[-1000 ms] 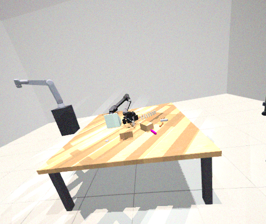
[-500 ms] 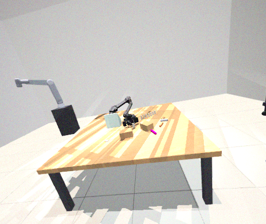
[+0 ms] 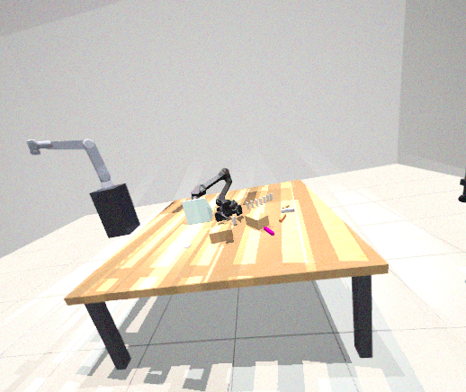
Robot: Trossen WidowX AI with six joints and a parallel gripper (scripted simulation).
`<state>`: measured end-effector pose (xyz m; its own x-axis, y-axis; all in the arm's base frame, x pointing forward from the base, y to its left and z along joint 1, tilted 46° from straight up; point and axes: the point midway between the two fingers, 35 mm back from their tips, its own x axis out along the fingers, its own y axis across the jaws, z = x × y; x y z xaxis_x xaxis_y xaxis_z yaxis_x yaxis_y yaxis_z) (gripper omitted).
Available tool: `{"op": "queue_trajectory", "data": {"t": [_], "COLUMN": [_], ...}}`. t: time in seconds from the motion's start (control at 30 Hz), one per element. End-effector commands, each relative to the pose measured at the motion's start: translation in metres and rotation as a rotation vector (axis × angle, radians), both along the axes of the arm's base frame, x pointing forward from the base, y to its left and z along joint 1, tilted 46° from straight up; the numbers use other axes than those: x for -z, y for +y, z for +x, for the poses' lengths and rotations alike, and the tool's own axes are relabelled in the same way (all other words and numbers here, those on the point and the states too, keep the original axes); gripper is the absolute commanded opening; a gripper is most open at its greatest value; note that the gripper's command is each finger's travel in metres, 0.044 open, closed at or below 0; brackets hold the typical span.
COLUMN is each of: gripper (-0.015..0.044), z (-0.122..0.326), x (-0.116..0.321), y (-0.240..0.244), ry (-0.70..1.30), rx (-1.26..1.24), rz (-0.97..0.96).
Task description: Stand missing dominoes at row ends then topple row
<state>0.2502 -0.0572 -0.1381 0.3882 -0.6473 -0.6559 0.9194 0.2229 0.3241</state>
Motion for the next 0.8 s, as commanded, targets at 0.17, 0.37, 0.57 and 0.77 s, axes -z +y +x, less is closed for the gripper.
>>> {"op": "queue_trajectory", "data": {"t": [0.17, 0.37, 0.57, 0.77], "gripper": [0.0440, 0.0440, 0.0440, 0.0440], "z": [-0.001, -0.002, 0.004, 0.006], "x": [-0.022, -0.031, 0.006, 0.023], "y": [-0.023, -0.038, -0.064, -0.081], "ry": [0.000, 0.021, 0.316, 0.520], "rx": [0.003, -0.003, -0.046, -0.167], "rz": [0.002, 0.008, 0.204, 0.599]}}
